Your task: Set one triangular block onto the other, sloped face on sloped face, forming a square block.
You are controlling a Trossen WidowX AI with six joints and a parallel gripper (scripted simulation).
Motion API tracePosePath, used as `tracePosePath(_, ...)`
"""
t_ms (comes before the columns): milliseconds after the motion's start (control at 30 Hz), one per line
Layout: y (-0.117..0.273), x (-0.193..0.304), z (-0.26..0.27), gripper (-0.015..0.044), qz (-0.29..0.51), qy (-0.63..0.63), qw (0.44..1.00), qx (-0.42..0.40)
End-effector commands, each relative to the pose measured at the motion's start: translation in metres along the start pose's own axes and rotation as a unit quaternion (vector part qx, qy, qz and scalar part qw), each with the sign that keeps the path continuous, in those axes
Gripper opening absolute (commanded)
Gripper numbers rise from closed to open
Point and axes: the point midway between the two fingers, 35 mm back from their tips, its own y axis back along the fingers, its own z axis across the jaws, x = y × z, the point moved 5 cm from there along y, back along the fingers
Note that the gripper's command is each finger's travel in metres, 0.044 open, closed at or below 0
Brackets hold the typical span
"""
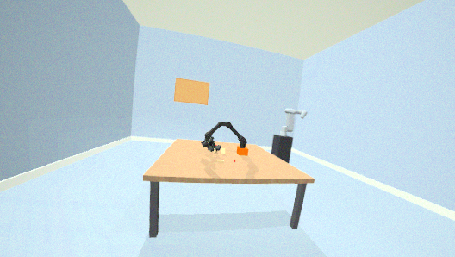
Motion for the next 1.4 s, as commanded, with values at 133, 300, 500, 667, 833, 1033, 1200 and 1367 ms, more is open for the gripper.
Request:
tracePosePath(133, 0.022, 0.019, -0.002, 0.0, -0.001, 0.004, 1.0, 0.003)
tracePosePath(300, 0.039, 0.036, -0.002, 0.0, -0.003, 0.007, 1.0, 0.006)
tracePosePath(500, 0.059, 0.058, 0.0, 0.0, -0.004, 0.011, 1.0, 0.009)
tracePosePath(667, 0.07, 0.07, 0.001, 0.0, -0.005, 0.013, 1.0, 0.01)
tracePosePath(833, 0.068, 0.069, 0.001, 0.0, -0.014, -0.016, 1.0, 0.006)
tracePosePath(1033, 0.065, 0.074, 0.001, 0.0, -0.04, -0.116, 0.992, -0.009)
tracePosePath(1200, 0.063, 0.078, 0.001, 0.0, -0.06, -0.198, 0.978, -0.024)
tracePosePath(1367, 0.061, 0.081, 0.0, 0.0, -0.078, -0.278, 0.957, -0.041)
